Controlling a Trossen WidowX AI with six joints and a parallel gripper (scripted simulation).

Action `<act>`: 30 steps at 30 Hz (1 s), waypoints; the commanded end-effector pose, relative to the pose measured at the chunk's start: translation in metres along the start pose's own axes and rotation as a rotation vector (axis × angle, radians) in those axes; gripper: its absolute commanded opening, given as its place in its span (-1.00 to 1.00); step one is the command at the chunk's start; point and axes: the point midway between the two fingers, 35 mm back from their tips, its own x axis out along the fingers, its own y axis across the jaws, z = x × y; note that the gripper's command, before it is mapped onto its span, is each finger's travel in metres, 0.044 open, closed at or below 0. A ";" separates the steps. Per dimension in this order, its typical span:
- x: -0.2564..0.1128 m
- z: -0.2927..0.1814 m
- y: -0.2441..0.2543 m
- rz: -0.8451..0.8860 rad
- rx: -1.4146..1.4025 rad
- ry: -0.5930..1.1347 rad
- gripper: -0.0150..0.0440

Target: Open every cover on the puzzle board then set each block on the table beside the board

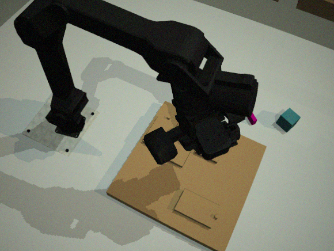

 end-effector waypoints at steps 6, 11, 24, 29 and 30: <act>0.028 -0.039 0.026 -0.019 -0.278 0.124 -0.49; 0.040 -0.062 0.038 -0.028 -0.429 0.186 -0.49; 0.053 -0.087 0.049 -0.036 -0.595 0.255 -0.49; 0.053 -0.087 0.049 -0.036 -0.595 0.255 -0.49; 0.053 -0.087 0.049 -0.036 -0.595 0.255 -0.49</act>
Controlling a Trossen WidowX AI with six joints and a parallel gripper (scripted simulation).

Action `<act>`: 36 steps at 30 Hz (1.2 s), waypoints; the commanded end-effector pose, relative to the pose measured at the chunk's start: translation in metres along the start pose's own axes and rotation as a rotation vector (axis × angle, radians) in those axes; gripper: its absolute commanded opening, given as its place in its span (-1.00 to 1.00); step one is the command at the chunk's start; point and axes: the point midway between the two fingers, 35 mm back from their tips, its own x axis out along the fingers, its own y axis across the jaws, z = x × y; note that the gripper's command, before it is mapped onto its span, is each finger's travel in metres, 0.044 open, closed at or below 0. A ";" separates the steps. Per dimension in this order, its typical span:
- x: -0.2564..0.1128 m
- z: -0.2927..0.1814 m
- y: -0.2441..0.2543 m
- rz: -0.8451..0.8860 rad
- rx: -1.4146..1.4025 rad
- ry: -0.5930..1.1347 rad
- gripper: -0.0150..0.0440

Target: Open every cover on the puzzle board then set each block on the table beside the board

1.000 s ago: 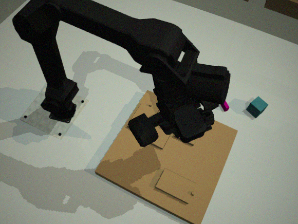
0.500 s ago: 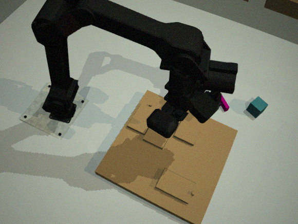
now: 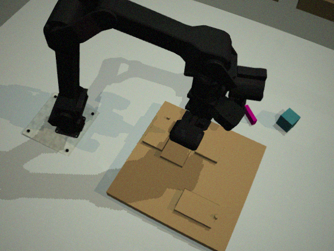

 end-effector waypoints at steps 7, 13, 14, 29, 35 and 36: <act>0.001 -0.001 0.001 0.002 -0.008 0.005 -0.49; 0.001 -0.001 0.001 0.002 -0.008 0.005 -0.49; 0.001 -0.001 0.001 0.002 -0.008 0.005 -0.49; 0.015 0.000 0.001 0.002 -0.008 0.005 -0.49; 0.021 0.000 0.001 0.002 -0.008 0.005 -0.49; 0.022 0.000 0.001 0.002 -0.008 0.005 -0.49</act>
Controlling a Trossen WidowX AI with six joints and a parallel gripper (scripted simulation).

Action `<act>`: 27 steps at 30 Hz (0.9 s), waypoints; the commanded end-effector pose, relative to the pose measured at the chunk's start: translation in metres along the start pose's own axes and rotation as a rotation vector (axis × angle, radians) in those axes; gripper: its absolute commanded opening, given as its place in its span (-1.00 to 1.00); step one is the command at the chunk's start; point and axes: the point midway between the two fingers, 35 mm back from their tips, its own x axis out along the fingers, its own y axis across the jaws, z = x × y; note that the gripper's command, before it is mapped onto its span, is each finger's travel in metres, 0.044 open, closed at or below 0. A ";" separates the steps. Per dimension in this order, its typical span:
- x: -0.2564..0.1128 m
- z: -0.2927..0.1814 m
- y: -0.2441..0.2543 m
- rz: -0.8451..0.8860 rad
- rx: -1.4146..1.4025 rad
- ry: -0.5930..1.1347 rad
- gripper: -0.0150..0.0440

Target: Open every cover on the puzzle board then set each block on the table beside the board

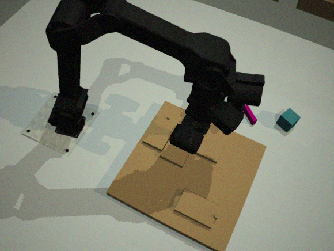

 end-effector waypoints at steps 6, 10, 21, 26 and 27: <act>0.010 -0.001 0.001 0.003 -0.005 0.003 -0.49; 0.014 -0.001 0.001 0.003 -0.005 0.003 -0.49; 0.025 -0.001 0.001 0.003 -0.005 0.003 -0.49; 0.030 -0.001 0.001 0.003 -0.005 0.003 -0.49; 0.031 -0.001 0.000 0.003 -0.005 0.003 -0.49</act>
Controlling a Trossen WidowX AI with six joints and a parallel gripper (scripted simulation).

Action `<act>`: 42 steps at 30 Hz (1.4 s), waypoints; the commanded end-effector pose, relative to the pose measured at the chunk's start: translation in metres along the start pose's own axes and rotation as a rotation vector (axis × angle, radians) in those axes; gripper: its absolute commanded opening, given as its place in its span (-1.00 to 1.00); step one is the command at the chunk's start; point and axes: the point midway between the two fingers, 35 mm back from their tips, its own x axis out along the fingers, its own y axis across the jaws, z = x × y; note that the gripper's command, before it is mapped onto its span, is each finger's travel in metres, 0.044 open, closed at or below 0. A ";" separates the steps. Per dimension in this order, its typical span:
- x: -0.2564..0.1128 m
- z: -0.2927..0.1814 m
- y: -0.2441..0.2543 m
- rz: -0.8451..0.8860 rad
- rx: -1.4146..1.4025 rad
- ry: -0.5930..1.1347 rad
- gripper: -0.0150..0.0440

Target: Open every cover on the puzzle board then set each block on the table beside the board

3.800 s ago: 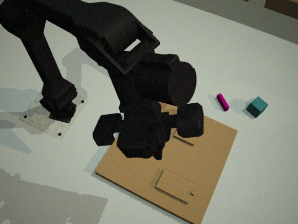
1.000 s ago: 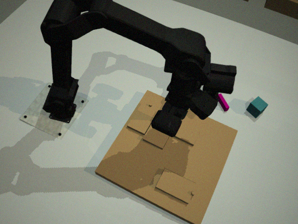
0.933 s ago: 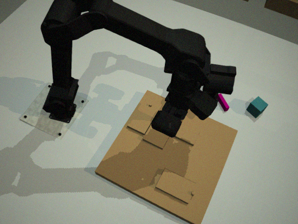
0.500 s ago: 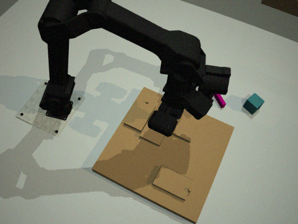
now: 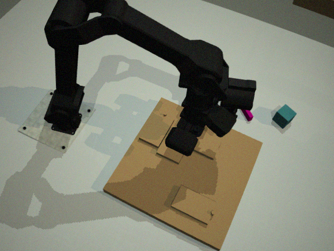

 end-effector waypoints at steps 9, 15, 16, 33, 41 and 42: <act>0.013 -0.002 0.000 0.003 -0.005 0.003 -0.49; 0.015 0.000 0.000 0.003 -0.005 0.003 -0.49; 0.015 0.000 0.000 0.003 -0.005 0.003 -0.49; 0.013 0.017 0.001 0.003 -0.005 0.001 -0.49; 0.012 0.025 0.002 0.003 -0.005 0.001 -0.49; 0.012 0.026 0.002 0.003 -0.005 0.001 -0.49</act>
